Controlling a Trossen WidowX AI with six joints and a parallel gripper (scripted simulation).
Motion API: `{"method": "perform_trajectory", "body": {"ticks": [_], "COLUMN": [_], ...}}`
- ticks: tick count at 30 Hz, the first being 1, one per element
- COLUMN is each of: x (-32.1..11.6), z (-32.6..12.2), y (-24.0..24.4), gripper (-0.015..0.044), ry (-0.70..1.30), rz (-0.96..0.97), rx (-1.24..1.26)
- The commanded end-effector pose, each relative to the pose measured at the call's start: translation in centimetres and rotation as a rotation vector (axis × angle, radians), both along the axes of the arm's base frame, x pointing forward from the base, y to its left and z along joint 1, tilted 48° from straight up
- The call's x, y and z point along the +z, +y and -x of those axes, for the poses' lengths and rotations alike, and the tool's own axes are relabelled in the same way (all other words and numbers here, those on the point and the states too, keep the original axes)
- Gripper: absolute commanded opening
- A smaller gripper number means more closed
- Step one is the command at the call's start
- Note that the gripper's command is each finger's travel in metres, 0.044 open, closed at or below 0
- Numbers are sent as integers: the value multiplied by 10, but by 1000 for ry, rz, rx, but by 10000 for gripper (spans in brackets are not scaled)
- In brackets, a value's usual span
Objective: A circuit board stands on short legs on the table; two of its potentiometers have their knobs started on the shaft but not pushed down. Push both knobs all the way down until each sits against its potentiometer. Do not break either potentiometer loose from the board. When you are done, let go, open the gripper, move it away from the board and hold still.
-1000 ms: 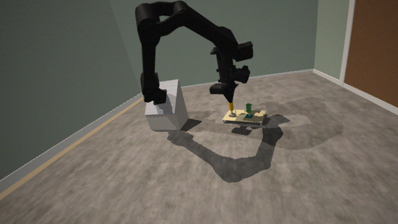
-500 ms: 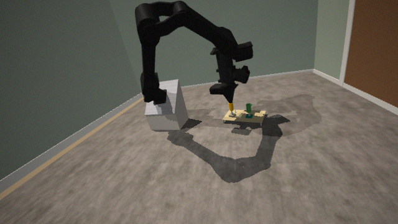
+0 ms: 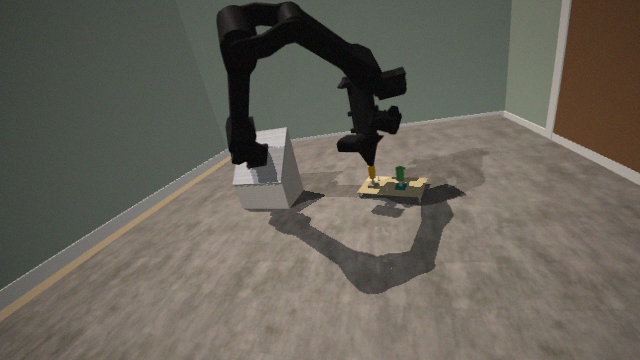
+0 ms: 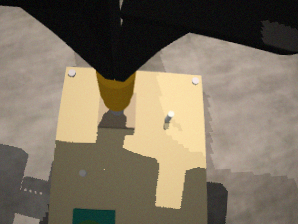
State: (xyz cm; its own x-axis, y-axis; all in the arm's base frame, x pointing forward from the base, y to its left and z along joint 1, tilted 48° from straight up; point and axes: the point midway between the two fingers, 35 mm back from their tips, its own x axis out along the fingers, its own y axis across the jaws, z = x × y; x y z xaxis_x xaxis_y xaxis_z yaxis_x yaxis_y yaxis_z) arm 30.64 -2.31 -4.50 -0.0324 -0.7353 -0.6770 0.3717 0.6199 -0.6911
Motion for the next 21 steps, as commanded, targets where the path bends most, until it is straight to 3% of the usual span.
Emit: {"method": "perform_trajectory", "body": {"ticks": [1,21], "x": [-6,-9], "z": [0,0], "y": [-9,-12], "gripper": [0,0], "ry": [-1,-1], "rz": [2,2], "rx": [-17,-17]}}
